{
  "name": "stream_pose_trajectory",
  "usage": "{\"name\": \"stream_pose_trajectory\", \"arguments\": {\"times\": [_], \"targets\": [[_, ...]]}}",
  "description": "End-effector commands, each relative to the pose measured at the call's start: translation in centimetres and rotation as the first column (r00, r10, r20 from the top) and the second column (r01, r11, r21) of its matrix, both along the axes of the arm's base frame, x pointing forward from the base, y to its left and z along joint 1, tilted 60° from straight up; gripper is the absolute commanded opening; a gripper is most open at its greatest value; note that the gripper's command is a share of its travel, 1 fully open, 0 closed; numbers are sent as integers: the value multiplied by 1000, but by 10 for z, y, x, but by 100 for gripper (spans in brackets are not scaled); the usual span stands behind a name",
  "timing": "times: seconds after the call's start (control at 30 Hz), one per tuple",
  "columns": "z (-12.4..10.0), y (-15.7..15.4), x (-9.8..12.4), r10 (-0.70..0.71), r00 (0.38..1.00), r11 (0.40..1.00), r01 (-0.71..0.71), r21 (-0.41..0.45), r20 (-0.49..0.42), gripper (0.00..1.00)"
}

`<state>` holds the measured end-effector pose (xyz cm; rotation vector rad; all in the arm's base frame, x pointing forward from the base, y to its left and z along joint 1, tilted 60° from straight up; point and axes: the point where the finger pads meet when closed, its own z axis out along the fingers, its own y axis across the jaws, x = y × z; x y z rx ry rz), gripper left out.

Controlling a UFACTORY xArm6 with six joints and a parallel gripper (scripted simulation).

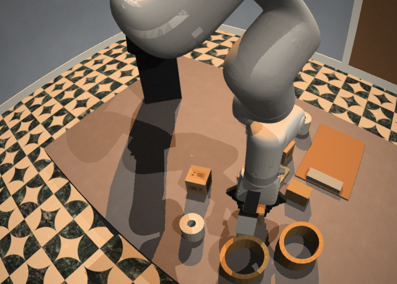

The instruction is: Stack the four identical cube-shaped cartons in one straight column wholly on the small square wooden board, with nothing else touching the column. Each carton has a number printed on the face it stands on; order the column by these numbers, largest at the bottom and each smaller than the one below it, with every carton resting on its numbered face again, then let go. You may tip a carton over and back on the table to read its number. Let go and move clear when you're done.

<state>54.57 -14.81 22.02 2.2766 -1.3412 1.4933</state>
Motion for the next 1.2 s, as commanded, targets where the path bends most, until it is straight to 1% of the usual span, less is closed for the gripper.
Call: {"name": "stream_pose_trajectory", "arguments": {"times": [0.0, 0.6, 0.67, 0.73, 0.8, 0.93, 0.97, 1.0, 1.03, 1.1, 1.17], "targets": [[1, 0, 0, 1, 1000, 1000, -1, 0, 2, 0], [1, 1, 0, 1, 1000, 1000, -1, 0, 2, 0], [9, 8, -10, 0, 1000, 1000, 0, -2, 4, 0], [22, 22, -28, 0, 1000, 1000, 0, -4, 6, 0], [31, 31, -41, 0, 1000, 1000, 0, -3, 6, 0], [33, 33, -44, 0, 1000, 1000, 0, -3, 6, 0], [32, 34, -44, 0, 1000, 1000, 0, -2, 5, 0], [26, 39, -44, -1, 1000, 1000, 1, -1, 3, 0], [14, 50, -44, -4, 1000, 1000, 5, 3, -1, 0], [-20, 83, -49, -9, 1000, 1000, 9, 6, -7, 0], [-28, 91, -53, -5, 1000, 1000, 5, 0, -1, 0]]}}
